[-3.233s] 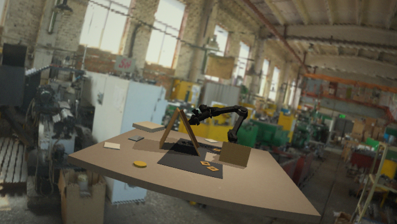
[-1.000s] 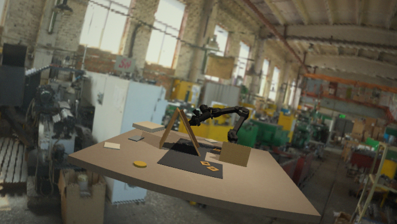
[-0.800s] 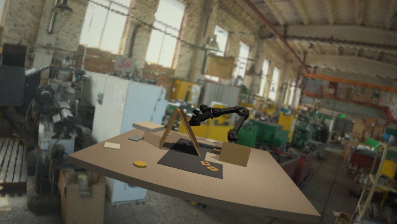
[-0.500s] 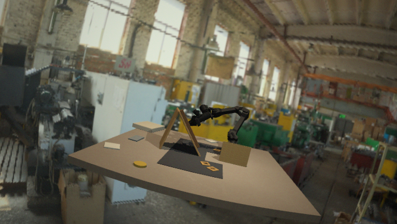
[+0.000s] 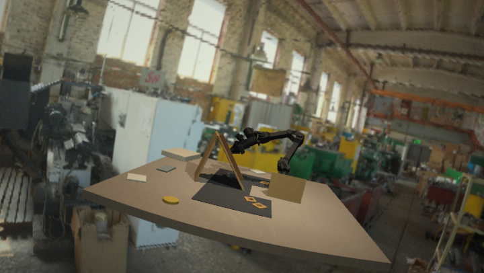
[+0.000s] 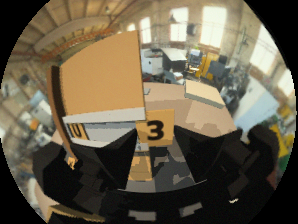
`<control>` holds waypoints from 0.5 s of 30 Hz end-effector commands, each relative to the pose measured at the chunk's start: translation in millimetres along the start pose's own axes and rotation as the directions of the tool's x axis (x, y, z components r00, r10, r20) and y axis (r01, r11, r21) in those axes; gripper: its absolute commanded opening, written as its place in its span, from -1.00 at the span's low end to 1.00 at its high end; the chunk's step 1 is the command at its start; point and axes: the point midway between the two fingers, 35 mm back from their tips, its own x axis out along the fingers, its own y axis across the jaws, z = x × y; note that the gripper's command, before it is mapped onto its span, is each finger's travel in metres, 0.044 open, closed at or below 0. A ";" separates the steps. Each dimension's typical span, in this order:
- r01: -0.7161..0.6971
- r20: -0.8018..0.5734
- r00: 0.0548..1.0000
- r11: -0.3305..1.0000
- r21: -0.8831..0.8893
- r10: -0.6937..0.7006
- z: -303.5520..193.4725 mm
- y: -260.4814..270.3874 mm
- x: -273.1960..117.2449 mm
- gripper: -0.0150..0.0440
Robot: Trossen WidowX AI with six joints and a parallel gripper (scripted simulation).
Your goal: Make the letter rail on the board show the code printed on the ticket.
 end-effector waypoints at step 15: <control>-0.001 -0.005 1.000 1.000 0.003 0.001 -1.5 10.1 0.6 -0.49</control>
